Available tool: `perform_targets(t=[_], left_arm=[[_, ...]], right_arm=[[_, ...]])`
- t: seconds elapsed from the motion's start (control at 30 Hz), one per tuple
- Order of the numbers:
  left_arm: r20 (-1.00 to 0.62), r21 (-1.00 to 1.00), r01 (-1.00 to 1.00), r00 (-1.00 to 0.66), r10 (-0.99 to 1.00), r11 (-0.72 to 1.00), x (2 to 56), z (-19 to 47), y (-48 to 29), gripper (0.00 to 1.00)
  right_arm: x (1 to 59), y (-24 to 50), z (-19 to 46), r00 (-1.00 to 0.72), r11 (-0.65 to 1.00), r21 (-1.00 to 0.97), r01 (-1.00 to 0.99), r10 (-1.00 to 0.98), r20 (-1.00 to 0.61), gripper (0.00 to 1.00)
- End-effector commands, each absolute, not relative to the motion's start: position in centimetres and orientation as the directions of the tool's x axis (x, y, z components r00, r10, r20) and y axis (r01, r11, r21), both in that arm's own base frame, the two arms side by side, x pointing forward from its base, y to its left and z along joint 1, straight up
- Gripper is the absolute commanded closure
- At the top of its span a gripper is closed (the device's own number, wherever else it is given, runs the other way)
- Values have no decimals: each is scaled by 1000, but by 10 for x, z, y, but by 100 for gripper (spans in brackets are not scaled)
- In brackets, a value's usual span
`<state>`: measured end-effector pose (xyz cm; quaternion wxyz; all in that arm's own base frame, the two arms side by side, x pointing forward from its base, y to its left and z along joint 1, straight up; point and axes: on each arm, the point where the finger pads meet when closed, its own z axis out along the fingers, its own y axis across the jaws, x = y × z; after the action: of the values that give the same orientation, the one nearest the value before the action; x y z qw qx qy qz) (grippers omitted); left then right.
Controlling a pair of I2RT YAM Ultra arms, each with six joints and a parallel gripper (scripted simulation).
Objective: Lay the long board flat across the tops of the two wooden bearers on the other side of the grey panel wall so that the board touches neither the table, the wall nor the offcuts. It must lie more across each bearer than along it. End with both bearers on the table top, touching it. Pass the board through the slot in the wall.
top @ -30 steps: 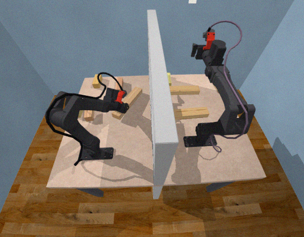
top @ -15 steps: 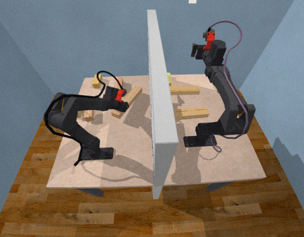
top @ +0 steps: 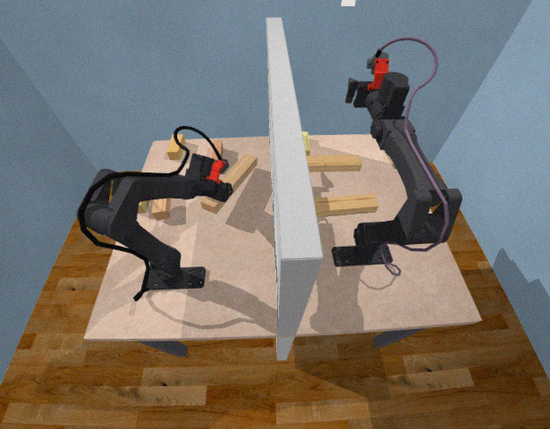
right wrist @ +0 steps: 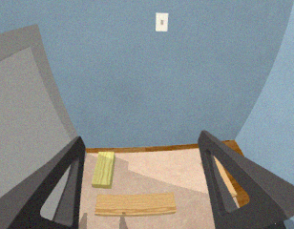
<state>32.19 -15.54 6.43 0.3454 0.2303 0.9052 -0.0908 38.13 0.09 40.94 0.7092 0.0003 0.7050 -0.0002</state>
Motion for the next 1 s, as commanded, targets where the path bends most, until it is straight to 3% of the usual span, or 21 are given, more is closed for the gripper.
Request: perform_targets(t=[0.0, 0.8, 0.83, 0.97], left_arm=[[-791, 7, 475, -535, 295, 880, 352, 119, -169, 100], [-788, 6, 475, -539, 297, 880, 354, 121, -170, 100], [-719, 6, 498, -601, 350, 867, 333, 101, -159, 100], [-655, 32, 597, -593, 468, 801, 319, 97, -154, 100]], right_arm=[[373, -2, 421, 38, 1000, 0, 2, 0, -999, 0], [373, -2, 421, 38, 1000, 0, 2, 0, -999, 0], [373, -2, 421, 38, 1000, 0, 2, 0, -999, 0], [373, -2, 421, 38, 1000, 0, 2, 0, -999, 0]])
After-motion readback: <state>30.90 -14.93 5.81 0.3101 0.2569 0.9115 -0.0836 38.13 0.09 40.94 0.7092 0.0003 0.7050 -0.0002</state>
